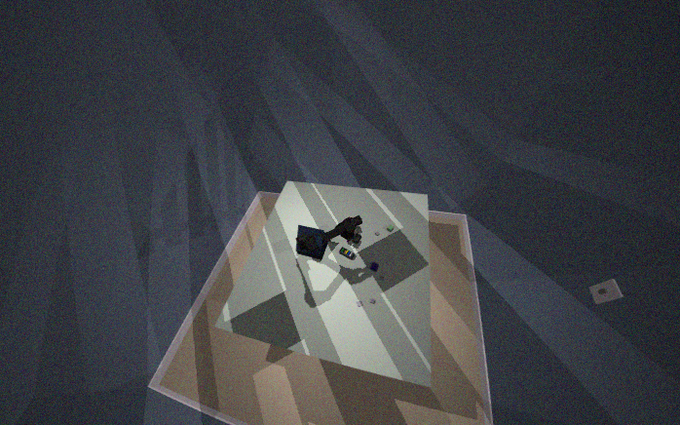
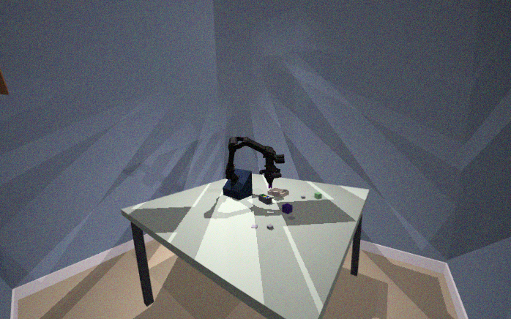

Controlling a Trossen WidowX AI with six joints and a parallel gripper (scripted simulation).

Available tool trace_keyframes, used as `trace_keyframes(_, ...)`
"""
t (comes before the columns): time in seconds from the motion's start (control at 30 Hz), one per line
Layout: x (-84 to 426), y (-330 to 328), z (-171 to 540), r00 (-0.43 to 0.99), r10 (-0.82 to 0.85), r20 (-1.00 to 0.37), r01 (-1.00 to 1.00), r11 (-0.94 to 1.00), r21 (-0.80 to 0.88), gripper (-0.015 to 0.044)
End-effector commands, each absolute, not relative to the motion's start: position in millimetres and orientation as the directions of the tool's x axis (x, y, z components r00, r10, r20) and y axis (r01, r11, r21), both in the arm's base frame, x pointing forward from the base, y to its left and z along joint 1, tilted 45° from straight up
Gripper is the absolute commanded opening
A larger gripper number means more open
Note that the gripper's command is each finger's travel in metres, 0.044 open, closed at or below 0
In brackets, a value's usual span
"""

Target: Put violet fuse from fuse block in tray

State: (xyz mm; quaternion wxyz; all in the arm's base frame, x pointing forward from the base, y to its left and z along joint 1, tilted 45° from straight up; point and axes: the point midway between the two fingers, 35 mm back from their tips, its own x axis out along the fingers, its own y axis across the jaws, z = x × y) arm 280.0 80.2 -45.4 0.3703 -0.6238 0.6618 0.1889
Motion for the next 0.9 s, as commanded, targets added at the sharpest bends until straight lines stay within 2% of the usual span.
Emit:
trace_keyframes(0.0,280,95,-59,0.049,-0.683,-0.728,-0.966,0.154,-0.209,0.0)
trace_keyframes(0.6,268,159,-127,0.048,-0.686,-0.726,-0.965,0.157,-0.212,0.0)
trace_keyframes(0.87,267,158,-133,0.048,-0.687,-0.725,-0.965,0.157,-0.212,0.0)
